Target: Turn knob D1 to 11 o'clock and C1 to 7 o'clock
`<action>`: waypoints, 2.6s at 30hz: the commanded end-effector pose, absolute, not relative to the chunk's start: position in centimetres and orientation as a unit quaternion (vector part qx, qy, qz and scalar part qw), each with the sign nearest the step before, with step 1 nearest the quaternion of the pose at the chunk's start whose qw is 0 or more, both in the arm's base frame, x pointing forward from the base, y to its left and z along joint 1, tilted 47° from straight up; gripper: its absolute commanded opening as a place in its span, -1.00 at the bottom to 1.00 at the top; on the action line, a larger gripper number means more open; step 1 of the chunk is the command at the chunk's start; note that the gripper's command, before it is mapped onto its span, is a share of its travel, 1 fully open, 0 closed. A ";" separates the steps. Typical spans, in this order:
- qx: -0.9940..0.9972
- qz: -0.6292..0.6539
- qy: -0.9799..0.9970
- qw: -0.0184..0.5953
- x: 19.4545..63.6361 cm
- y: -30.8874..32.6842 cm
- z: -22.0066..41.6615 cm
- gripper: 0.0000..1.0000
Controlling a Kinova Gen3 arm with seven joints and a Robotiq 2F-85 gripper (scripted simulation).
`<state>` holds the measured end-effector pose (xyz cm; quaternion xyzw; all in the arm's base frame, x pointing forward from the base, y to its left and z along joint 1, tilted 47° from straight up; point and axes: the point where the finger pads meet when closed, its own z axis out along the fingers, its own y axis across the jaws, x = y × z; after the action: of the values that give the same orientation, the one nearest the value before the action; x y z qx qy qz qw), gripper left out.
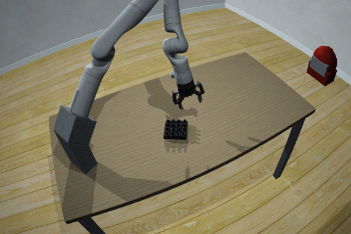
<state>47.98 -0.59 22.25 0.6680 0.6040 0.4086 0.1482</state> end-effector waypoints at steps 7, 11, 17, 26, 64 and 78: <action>0.682 0.406 0.594 0.131 47.3 -1.0 20.7 1.00; 0.683 0.406 0.593 0.128 47.2 -1.0 20.5 1.00; 0.692 0.406 0.585 0.115 46.7 -1.1 19.5 1.00; 0.701 0.406 0.577 0.102 46.2 -1.2 18.6 1.00; 0.724 0.405 0.554 0.063 44.8 -1.7 15.7 1.00; 0.733 0.405 0.544 0.047 44.2 -1.8 14.6 1.00</action>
<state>44.33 -1.65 14.85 0.7312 0.5461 0.4059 0.0489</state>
